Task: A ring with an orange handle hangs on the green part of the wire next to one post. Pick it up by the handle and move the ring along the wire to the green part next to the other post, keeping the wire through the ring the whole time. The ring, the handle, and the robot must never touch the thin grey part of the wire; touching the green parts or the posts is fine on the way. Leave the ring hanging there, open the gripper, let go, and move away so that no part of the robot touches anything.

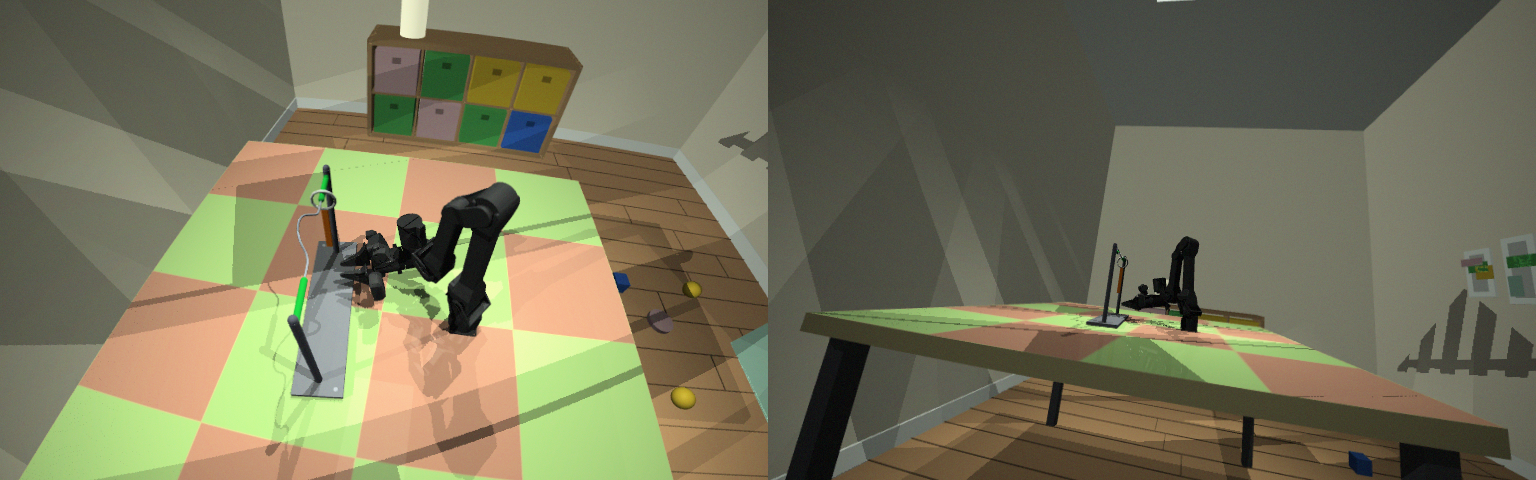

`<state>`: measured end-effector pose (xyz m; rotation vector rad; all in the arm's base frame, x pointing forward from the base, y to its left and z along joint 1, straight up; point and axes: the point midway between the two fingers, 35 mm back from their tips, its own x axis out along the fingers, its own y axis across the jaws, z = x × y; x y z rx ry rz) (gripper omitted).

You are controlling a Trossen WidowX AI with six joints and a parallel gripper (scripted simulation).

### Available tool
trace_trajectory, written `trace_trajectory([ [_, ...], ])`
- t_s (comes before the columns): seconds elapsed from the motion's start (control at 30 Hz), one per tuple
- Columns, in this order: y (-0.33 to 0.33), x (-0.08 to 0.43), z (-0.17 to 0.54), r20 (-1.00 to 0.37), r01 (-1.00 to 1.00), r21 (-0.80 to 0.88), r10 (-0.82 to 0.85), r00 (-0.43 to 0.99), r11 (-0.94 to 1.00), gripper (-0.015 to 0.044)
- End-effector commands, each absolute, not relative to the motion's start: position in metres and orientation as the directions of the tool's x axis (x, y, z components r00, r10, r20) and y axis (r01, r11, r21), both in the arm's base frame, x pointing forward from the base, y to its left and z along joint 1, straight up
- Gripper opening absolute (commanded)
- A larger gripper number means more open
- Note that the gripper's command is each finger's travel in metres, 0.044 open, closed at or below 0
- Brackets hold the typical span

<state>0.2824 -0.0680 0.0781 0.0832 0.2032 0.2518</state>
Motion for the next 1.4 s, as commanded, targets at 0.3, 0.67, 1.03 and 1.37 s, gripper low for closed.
trace_trajectory([
  [0.3,-0.106,0.228,0.091,-0.068,-0.16,-0.119,0.153,0.986,0.98,0.016],
  [0.67,-0.106,0.252,0.115,-0.035,-0.14,-0.074,0.138,0.99,0.987,0.016],
  [1.03,-0.1,0.276,0.141,0.01,-0.132,-0.012,0.132,0.991,0.991,0.016],
  [1.37,-0.1,0.29,0.143,0.011,-0.132,-0.013,0.132,0.991,0.991,0.016],
])
